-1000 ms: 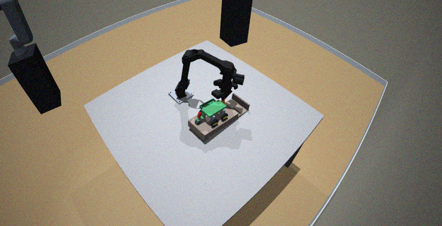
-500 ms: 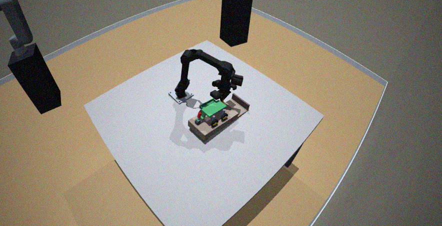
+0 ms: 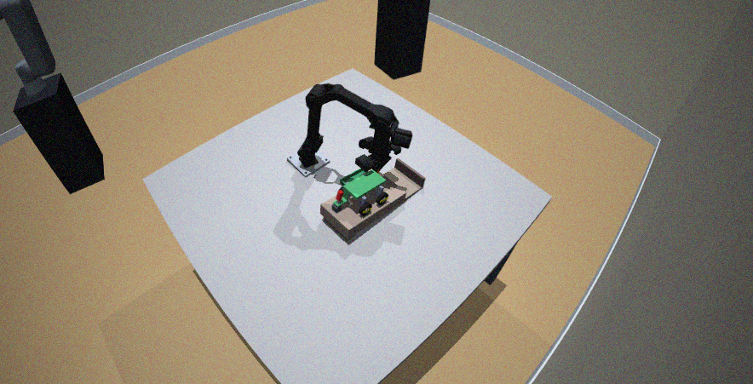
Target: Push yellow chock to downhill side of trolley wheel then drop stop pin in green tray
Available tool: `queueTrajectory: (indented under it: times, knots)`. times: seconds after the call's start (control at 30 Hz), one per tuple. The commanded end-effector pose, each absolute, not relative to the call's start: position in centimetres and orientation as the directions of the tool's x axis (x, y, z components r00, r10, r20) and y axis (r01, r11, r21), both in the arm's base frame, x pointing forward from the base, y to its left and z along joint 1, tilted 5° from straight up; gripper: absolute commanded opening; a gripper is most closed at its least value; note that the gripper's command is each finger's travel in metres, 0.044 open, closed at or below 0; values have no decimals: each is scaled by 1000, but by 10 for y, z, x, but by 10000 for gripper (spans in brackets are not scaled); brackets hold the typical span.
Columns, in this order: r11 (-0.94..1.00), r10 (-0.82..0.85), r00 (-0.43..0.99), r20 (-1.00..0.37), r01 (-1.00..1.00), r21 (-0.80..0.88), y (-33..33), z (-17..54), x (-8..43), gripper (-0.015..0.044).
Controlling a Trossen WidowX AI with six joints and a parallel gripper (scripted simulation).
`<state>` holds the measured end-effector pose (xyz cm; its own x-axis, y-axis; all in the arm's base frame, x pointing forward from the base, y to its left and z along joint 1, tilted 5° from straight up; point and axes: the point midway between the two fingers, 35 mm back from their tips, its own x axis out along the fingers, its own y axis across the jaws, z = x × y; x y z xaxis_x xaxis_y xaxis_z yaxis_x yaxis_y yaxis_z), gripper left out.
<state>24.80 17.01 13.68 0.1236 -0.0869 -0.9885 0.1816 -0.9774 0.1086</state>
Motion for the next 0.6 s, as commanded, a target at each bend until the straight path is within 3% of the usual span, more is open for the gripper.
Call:
queueTrajectory:
  times: [0.0, 0.33, 0.57]
  knots:
    - [-976, -93, 123, -988, 187, 115, 165, 137, 249, 0]
    - [-977, -85, 123, -989, 184, 107, 169, 137, 248, 0]
    - [-977, -85, 123, -989, 184, 107, 169, 137, 248, 184]
